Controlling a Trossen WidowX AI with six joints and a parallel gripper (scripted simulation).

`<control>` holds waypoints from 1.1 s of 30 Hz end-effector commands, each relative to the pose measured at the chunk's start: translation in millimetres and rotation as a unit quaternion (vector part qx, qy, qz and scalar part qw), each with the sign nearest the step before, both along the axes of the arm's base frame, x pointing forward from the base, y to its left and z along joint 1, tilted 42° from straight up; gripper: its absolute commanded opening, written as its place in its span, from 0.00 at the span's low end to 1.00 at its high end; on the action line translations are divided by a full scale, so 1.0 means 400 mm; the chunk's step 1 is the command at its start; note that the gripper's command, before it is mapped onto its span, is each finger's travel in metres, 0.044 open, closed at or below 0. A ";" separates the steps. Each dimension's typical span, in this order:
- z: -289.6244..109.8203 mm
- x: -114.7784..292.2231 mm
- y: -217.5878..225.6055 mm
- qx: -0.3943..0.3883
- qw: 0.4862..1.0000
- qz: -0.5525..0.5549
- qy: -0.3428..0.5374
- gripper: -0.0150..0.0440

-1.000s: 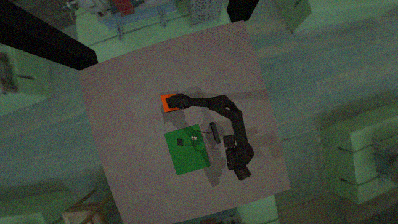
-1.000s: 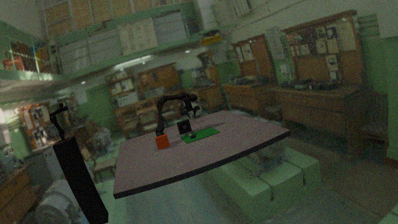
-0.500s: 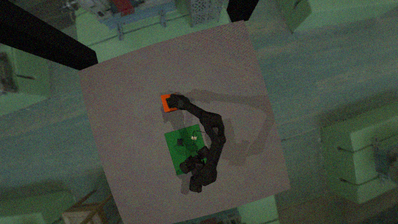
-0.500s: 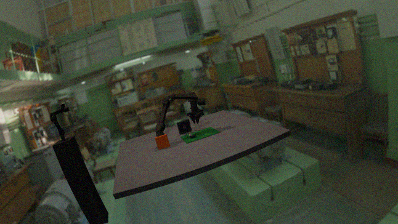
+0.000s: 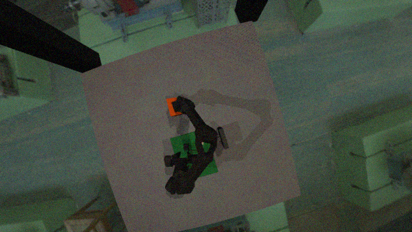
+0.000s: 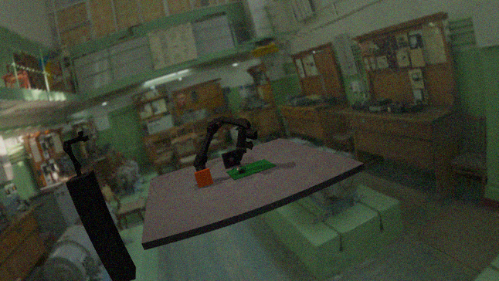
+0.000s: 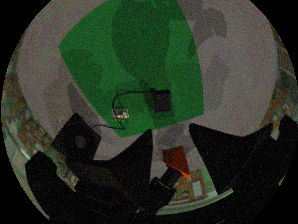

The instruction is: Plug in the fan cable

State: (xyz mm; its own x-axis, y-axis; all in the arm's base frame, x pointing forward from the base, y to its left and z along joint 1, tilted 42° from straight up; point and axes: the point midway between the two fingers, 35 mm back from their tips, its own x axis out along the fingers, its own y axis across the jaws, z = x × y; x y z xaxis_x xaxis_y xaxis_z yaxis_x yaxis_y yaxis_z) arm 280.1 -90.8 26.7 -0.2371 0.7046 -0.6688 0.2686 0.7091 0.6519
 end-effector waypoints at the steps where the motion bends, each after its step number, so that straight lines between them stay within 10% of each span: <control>1: -0.030 0.000 0.028 0.002 1.000 0.002 0.009 0.61; 33: -0.157 0.013 0.143 0.004 1.000 0.002 0.009 0.61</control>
